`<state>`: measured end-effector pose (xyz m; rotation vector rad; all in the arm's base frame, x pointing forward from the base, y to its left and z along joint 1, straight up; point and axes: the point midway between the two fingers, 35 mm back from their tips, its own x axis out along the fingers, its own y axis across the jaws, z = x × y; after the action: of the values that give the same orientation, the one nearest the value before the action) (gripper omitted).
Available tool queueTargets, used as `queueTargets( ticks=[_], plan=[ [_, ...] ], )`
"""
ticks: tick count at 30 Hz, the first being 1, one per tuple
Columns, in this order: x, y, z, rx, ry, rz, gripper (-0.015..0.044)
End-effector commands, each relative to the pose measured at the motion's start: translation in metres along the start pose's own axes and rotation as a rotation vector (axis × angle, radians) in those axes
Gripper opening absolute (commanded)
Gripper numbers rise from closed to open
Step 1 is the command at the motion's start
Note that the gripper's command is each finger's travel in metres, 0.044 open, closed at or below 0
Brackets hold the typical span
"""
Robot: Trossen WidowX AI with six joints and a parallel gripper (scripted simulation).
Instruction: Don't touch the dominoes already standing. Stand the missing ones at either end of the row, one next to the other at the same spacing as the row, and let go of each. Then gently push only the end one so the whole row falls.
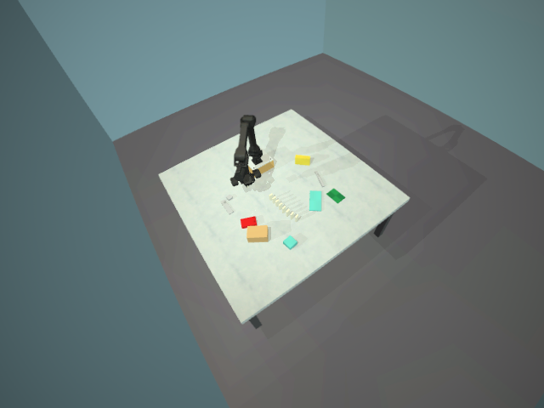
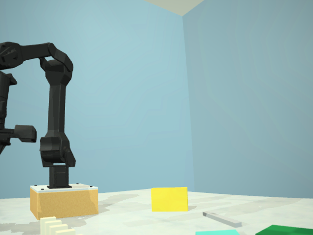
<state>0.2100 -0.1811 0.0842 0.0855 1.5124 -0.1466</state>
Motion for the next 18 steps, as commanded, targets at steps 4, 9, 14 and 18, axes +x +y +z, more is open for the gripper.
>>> queueTargets(
  ticks=[4,9,14,18],
  plan=[
    [-0.002,0.002,-0.004,0.069,0.029,0.016,0.0028],
    [-0.002,-0.009,-0.001,0.557,0.032,0.008,0.0028],
    [-0.001,-0.021,0.001,1.065,0.033,-0.002,0.0028],
    [-0.001,-0.026,0.002,1.313,0.033,-0.006,0.0028]
  ],
)
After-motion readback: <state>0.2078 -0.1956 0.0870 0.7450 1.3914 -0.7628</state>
